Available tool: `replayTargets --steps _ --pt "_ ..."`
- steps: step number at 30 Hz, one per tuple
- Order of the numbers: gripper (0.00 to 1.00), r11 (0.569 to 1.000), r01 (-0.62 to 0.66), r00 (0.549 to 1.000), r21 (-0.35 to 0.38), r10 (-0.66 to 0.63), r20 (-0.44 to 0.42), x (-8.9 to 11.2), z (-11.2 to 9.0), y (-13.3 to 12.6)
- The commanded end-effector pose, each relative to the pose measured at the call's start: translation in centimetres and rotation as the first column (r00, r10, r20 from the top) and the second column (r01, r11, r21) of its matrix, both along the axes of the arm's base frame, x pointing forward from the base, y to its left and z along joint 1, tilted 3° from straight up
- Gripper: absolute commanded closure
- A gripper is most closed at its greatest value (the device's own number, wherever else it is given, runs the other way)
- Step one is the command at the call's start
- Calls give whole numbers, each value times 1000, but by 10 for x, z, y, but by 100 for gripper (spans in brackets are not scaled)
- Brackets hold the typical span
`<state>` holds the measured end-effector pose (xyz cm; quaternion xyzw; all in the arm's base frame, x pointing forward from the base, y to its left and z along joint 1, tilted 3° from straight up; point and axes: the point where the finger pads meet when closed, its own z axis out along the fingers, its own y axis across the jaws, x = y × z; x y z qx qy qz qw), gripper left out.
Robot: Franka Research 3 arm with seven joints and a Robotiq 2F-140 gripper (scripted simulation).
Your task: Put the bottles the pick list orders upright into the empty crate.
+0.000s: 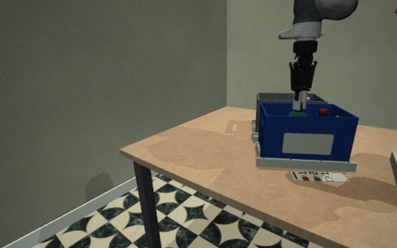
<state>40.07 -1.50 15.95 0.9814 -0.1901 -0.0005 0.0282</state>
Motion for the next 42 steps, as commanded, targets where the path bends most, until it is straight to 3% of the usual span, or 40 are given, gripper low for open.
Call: replayTargets --steps 1,42 --pt "100 1000 2 1000 -3 -2 13 4 1 -1" --pt "100 1000 2 1000 -3 -2 13 4 -18 -2"
